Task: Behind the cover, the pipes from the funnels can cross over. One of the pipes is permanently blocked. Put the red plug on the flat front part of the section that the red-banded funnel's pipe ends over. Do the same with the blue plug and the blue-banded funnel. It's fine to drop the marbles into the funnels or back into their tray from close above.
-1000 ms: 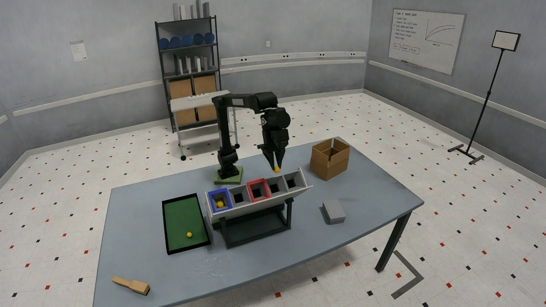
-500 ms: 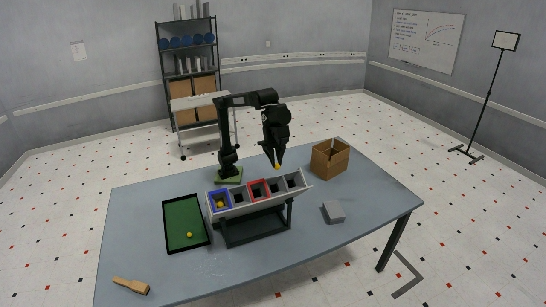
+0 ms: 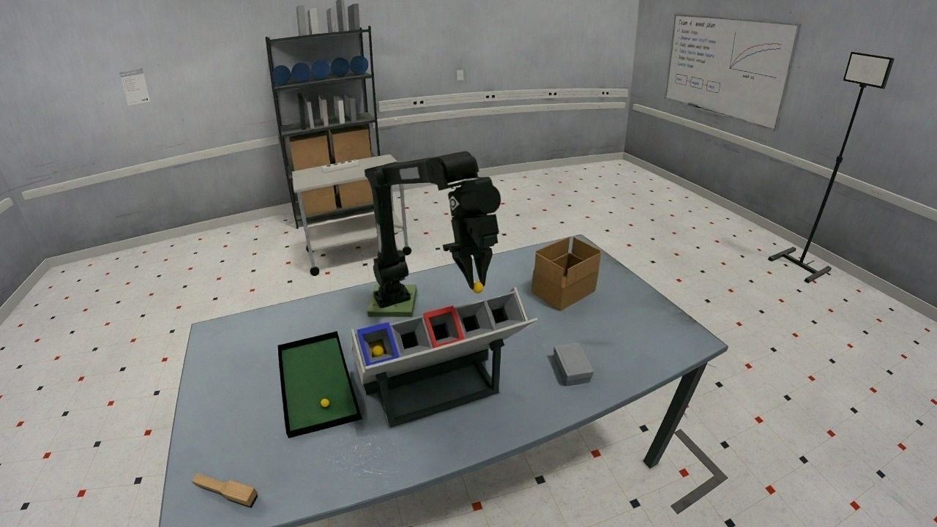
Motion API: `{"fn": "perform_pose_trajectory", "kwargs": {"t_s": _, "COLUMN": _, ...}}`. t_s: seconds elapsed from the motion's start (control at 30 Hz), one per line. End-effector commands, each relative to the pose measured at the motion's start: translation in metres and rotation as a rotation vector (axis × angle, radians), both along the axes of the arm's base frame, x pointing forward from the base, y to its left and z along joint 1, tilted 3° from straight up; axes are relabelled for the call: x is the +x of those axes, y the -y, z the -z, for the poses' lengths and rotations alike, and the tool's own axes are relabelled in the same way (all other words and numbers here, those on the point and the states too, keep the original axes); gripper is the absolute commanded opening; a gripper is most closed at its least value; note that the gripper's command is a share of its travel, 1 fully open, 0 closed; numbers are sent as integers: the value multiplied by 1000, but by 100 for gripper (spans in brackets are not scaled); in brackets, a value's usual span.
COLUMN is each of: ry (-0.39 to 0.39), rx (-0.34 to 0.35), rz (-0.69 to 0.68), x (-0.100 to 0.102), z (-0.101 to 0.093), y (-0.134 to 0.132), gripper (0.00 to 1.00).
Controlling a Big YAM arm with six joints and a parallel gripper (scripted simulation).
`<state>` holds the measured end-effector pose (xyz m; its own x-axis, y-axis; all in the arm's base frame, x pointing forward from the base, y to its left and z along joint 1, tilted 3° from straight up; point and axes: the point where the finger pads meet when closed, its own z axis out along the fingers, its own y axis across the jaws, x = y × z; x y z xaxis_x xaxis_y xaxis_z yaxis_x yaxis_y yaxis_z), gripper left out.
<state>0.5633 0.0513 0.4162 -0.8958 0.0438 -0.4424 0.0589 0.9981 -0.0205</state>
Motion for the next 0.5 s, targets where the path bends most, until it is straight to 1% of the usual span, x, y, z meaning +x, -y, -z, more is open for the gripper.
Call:
{"fn": "perform_pose_trajectory", "kwargs": {"t_s": 0.0, "ry": 41, "rx": 3, "rz": -4, "x": 2, "z": -14, "y": 3, "gripper": 0}}
{"fn": "perform_pose_trajectory", "kwargs": {"t_s": 0.47, "ry": 20, "rx": 1, "rz": -1, "x": -1, "z": -8, "y": 4, "gripper": 0}}
